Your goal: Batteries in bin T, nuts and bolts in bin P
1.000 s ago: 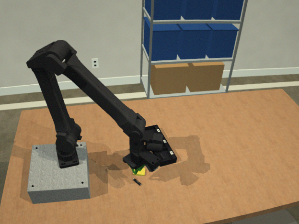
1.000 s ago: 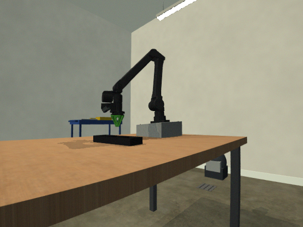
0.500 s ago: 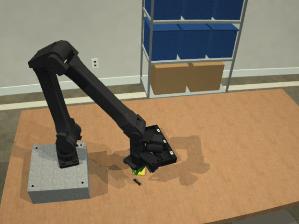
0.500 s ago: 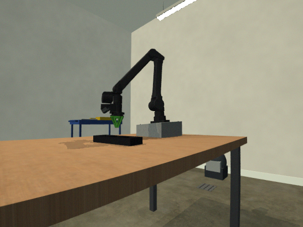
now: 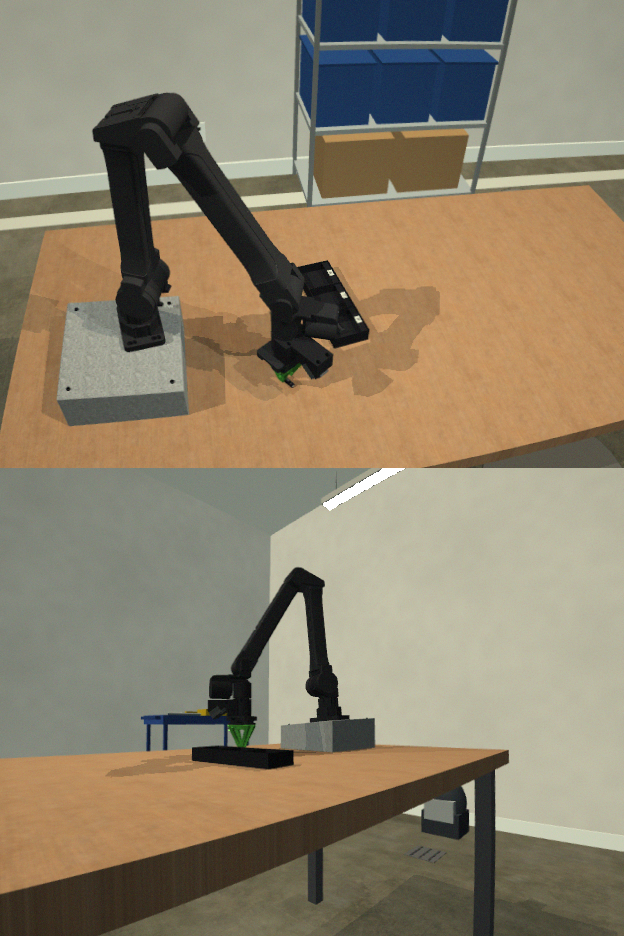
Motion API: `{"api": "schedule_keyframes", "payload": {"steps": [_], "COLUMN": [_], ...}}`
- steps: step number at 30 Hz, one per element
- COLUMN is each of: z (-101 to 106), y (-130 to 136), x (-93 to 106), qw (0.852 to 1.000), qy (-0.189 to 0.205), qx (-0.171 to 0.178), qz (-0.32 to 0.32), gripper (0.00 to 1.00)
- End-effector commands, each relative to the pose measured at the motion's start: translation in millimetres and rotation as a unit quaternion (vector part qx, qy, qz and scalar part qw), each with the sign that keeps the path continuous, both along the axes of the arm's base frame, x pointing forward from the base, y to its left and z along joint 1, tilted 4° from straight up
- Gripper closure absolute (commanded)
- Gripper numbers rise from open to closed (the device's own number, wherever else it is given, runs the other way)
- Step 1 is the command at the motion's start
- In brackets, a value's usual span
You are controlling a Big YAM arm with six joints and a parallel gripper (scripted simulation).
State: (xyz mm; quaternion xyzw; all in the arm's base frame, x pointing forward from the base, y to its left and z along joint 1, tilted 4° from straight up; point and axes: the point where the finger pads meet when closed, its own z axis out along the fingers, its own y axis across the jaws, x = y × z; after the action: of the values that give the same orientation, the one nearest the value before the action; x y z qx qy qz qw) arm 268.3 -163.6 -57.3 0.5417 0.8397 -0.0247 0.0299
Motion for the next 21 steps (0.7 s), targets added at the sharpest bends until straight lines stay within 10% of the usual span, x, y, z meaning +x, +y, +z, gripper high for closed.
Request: {"api": "schedule_keyframes", "payload": {"steps": [1, 21], "z": [-6.7, -8.8], "y": [-0.8, -4.9], "x": [1.1, 5.0], "qw": [1.000, 1.000], "qy": [-0.003, -0.015], "qx": [-0.001, -0.008], "qz": [0.007, 0.006], "gripper": [0.77, 0.77]}}
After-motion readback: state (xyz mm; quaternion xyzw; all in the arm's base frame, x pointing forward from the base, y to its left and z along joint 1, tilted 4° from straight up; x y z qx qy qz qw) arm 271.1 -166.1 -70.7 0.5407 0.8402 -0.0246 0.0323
